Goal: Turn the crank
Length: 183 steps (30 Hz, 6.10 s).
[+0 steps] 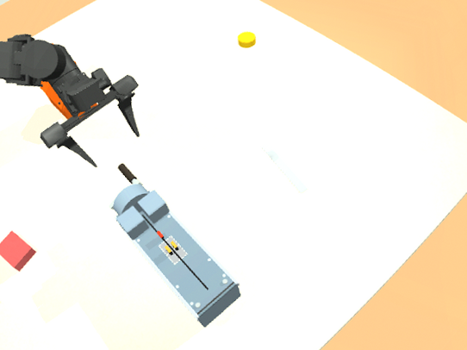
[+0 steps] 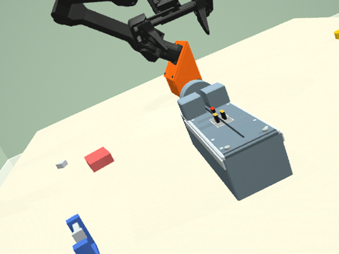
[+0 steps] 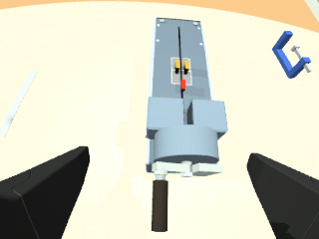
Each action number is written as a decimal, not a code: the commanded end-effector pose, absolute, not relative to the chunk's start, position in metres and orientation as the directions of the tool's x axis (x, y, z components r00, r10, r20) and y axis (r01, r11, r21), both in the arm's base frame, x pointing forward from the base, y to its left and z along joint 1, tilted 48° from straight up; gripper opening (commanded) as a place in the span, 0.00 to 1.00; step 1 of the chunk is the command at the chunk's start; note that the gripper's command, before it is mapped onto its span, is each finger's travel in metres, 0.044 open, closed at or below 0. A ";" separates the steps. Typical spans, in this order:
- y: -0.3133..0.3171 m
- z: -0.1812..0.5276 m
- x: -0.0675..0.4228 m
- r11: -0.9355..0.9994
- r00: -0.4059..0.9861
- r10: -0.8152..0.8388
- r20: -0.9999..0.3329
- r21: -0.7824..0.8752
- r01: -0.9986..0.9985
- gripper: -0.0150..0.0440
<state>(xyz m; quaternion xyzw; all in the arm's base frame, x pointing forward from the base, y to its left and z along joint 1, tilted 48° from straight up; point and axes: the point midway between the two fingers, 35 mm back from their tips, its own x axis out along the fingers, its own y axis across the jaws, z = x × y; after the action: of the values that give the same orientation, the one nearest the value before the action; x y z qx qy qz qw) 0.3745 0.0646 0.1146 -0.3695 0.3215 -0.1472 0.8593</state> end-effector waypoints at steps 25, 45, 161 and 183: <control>0.012 0.065 0.371 0.676 0.757 -0.487 -0.436 -0.737 0.011 1.00; -0.012 0.043 0.374 0.676 0.757 -0.487 -0.436 -0.737 0.011 1.00; -0.079 0.027 0.377 0.671 0.758 -0.490 -0.431 -0.742 0.011 0.25; -0.081 0.031 0.376 0.671 0.758 -0.490 -0.431 -0.742 0.011 0.25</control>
<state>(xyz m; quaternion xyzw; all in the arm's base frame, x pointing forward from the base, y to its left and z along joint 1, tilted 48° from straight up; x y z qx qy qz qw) 0.3762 -0.0747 0.0251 -0.3793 0.3188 -0.1326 0.8585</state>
